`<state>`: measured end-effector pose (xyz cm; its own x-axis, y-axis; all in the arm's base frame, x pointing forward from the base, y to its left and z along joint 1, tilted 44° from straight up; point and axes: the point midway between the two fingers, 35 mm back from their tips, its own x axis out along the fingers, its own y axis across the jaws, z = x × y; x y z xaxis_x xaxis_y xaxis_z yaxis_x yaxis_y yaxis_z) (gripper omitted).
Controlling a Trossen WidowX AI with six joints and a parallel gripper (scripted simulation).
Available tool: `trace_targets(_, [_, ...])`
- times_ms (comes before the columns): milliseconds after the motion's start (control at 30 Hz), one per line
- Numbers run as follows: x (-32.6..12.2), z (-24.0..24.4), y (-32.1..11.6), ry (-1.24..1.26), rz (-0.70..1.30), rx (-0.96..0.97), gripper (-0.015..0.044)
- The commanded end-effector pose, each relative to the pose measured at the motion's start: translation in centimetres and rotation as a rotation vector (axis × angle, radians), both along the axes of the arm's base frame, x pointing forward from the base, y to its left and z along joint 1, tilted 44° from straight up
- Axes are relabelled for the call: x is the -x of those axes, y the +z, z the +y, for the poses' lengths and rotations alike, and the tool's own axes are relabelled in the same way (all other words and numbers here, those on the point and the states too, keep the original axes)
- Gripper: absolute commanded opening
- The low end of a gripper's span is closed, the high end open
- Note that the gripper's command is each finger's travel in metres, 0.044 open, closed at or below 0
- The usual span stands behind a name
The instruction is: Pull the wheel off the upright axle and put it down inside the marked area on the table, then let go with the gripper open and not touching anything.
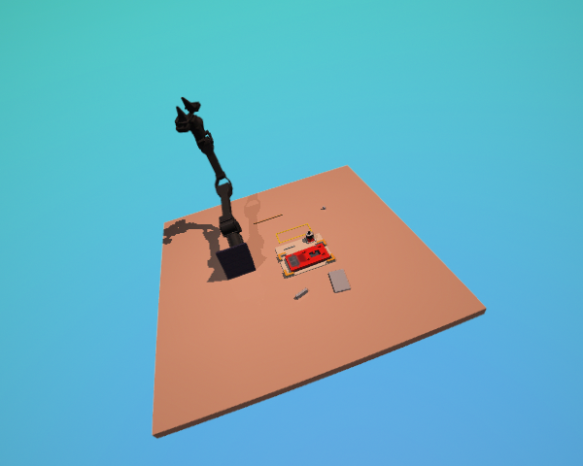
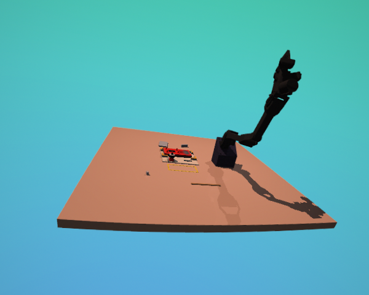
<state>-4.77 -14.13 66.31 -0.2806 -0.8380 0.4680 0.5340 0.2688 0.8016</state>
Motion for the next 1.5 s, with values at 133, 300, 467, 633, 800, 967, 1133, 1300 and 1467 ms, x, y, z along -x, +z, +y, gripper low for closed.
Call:
trace_targets(133, [-1.4,-6.7,-3.5,0.178,-0.031,-0.161,0.0300])
trace_targets(300, [-3.1,-10.1,-5.8,0.282,-0.045,-0.252,0.0300])
trace_targets(467, [-5.4,-13.5,-8.3,0.391,-0.043,-0.355,0.0300])
trace_targets(633, [-8.3,-16.4,-11.1,0.501,-0.032,-0.459,0.0300])
trace_targets(800, [-11.8,-18.6,-14.3,0.617,-0.013,-0.568,0.0300])
trace_targets(967, [-15.6,-20.1,-17.7,0.733,0.012,-0.679,0.0300])
trace_targets(1133, [-19.4,-20.8,-21.0,0.838,0.047,-0.781,0.0300])
trace_targets(1300, [-23.2,-20.8,-24.3,0.937,0.090,-0.880,0.0300])
trace_targets(1467, [-27.2,-20.5,-28.5,1.046,0.104,-1.015,0.0300])
